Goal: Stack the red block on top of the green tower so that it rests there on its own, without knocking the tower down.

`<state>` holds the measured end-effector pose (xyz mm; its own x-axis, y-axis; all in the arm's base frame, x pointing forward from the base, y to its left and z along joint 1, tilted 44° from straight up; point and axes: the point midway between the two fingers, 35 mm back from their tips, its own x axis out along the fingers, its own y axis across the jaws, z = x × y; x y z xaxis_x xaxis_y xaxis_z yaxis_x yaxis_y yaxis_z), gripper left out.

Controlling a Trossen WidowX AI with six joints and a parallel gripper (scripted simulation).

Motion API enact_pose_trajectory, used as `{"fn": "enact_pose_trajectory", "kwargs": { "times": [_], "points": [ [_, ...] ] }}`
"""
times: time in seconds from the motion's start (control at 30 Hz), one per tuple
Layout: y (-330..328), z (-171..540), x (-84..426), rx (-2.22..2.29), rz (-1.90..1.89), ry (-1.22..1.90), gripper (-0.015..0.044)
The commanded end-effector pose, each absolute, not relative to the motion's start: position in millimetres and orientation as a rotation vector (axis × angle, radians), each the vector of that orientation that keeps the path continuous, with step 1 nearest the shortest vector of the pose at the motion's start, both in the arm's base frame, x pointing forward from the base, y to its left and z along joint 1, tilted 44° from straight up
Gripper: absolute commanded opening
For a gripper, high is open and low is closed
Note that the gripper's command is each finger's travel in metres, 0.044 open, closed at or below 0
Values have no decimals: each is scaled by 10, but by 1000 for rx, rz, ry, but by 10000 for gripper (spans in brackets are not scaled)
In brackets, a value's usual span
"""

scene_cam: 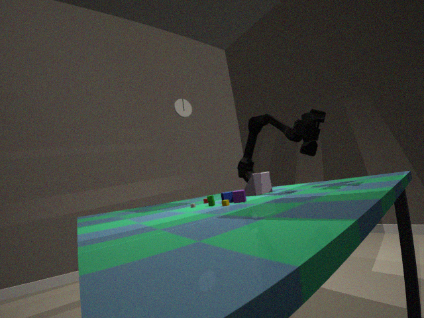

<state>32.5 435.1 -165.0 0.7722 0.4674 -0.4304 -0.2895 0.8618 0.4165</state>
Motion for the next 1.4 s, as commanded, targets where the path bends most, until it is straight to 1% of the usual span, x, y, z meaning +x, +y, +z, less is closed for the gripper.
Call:
{"fn": "enact_pose_trajectory", "kwargs": {
  "times": [0.0, 0.03, 0.4, 0.8, 1.1, 1.37],
  "points": [
    [4351, -1643, 342, 334, 416, 550, 426],
    [4350, -1622, 393, 317, 407, 546, 440],
    [4097, -1137, 1495, -51, 215, 529, 440],
    [3336, -559, 2523, -456, 28, 635, 440],
    [2497, -123, 3029, -731, -75, 801, 440],
    [1662, 260, 3226, -935, -122, 995, 440]
  ]
}}
